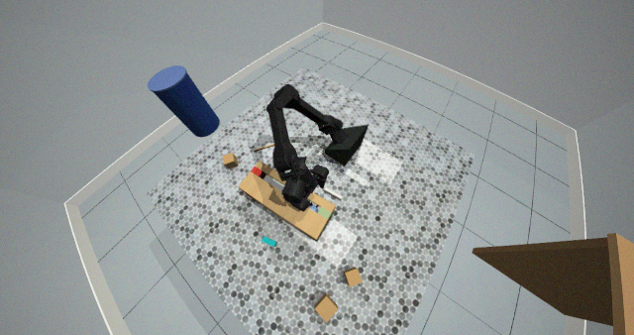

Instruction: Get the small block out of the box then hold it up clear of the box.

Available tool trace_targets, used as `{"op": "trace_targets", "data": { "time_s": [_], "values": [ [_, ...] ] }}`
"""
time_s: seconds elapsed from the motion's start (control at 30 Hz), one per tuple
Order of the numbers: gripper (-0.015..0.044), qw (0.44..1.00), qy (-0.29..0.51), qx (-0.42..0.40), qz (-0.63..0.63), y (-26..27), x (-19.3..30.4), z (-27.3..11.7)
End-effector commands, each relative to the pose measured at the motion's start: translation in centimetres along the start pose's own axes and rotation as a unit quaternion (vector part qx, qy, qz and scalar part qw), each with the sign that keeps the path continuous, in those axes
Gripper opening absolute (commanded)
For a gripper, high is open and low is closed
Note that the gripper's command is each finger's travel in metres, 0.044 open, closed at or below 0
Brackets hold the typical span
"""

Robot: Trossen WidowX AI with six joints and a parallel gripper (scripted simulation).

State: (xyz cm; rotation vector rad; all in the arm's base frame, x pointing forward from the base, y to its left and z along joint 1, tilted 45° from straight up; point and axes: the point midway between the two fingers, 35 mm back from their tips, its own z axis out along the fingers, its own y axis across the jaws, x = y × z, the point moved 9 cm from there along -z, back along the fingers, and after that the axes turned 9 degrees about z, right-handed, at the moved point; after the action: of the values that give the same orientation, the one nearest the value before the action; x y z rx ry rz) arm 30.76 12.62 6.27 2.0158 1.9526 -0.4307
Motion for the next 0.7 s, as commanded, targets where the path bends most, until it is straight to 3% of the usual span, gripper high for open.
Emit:
{"op": "trace_targets", "data": {
  "time_s": [0.0, 0.67],
  "values": [
    [0.04, 1.0, 0.002, 0.001, 0.003, 0.0, 0.5, 0.2],
    [0.04, 1.0, 0.002, 0.001, 0.002, -0.3, 2.4, -0.5]
  ]
}}
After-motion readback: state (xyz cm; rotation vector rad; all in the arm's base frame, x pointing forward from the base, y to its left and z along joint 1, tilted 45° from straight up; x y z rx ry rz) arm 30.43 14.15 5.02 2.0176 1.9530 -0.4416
